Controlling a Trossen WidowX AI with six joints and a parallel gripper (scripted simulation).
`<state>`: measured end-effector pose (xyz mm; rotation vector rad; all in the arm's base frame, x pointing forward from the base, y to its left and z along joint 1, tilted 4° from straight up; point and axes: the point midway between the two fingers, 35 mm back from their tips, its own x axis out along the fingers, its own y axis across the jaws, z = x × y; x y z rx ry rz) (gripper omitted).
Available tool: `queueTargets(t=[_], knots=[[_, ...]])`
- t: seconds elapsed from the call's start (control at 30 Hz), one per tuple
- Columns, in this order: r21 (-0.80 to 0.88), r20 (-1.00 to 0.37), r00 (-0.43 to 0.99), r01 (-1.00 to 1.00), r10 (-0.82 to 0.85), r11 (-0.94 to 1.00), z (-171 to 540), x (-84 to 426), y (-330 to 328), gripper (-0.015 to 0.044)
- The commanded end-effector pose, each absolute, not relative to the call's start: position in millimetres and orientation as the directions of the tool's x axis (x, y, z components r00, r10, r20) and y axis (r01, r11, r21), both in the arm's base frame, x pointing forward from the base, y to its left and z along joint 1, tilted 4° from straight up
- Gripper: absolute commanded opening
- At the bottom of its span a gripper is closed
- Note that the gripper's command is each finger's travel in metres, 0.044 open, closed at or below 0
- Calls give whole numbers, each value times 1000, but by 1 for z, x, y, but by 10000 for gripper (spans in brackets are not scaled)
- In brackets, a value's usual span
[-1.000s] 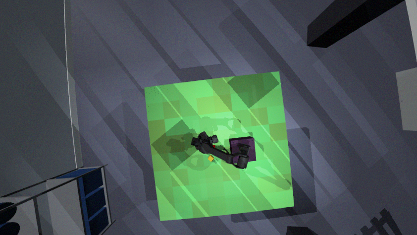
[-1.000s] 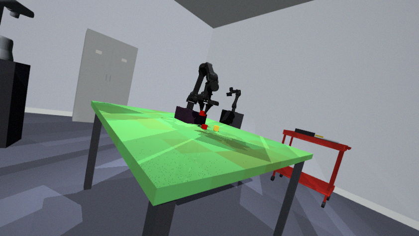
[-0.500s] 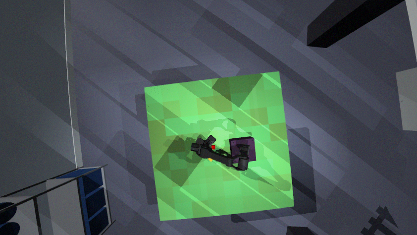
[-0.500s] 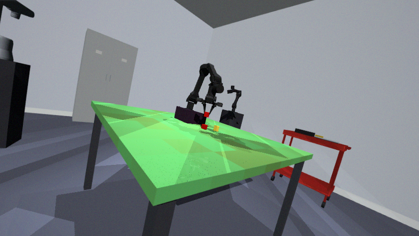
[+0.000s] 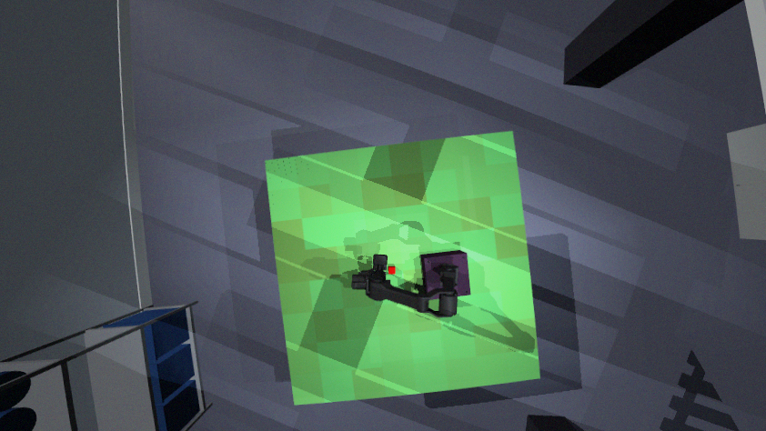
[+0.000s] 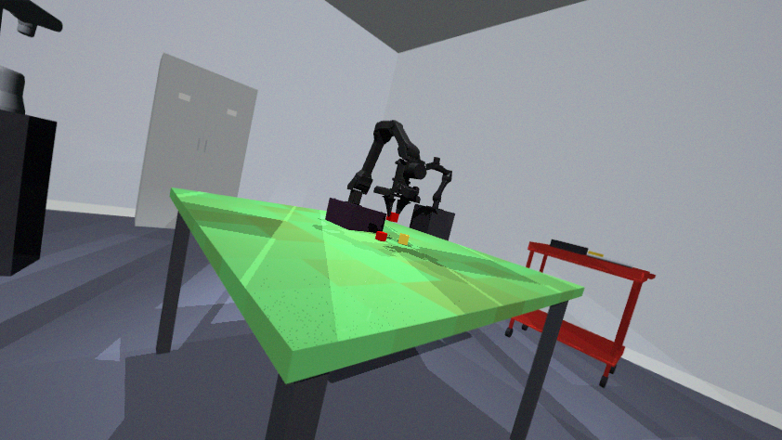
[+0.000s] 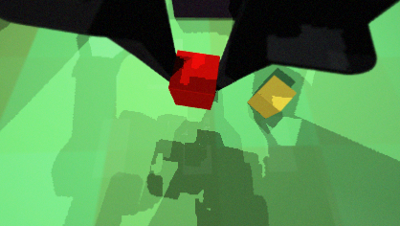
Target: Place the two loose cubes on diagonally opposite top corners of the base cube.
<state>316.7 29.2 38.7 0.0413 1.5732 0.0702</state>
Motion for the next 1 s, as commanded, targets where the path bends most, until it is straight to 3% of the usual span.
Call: queueTargets(t=[0.0,0.43,0.97], knots=[[70,-997,-1,-163,71,984,38,313,38,105],[57,-997,-2,-661,74,749,33,302,69,105],[17,-997,-4,-987,78,161,26,284,106,105]])
